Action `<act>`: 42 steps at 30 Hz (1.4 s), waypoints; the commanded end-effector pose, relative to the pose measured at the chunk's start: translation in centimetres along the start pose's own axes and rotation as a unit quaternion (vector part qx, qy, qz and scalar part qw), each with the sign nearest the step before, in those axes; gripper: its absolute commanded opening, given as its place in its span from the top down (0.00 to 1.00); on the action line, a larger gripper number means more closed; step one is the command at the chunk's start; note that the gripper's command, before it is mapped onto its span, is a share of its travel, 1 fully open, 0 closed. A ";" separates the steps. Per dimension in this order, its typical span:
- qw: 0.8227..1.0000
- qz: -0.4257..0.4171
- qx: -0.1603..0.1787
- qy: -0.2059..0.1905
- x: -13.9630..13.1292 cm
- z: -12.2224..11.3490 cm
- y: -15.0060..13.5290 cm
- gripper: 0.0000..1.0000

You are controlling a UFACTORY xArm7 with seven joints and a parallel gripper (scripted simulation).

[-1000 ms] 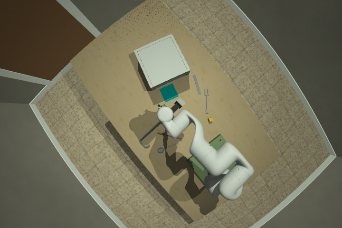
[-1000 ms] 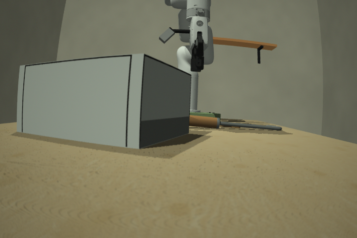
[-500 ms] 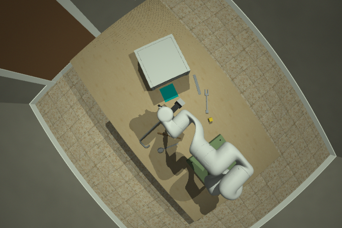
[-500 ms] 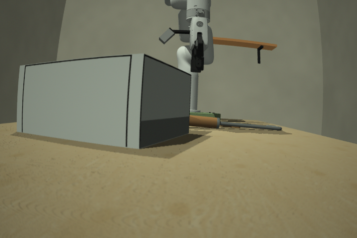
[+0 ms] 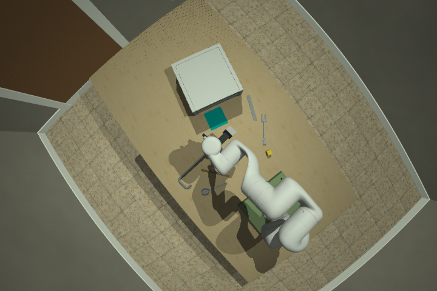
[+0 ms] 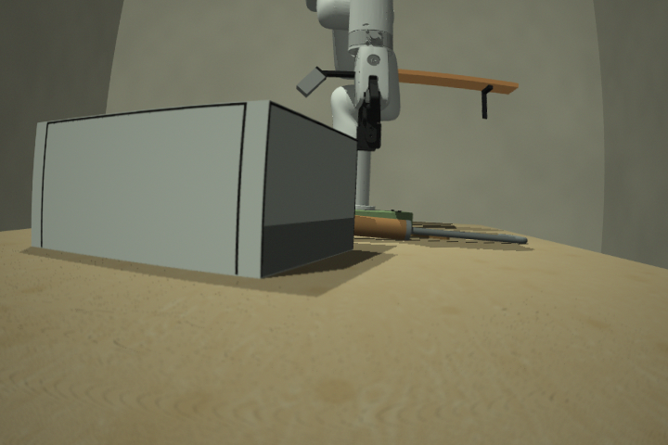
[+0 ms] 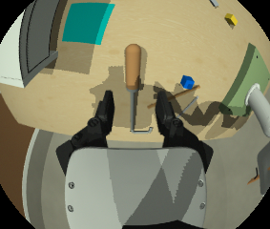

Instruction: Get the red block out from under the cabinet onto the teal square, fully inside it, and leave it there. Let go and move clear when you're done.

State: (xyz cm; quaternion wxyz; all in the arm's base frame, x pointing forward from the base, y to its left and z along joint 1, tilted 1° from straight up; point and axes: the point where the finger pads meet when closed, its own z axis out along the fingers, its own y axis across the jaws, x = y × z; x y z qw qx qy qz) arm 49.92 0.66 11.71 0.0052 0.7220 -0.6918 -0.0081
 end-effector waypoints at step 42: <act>1.000 0.000 0.003 0.001 0.0 9.2 -0.3 0.41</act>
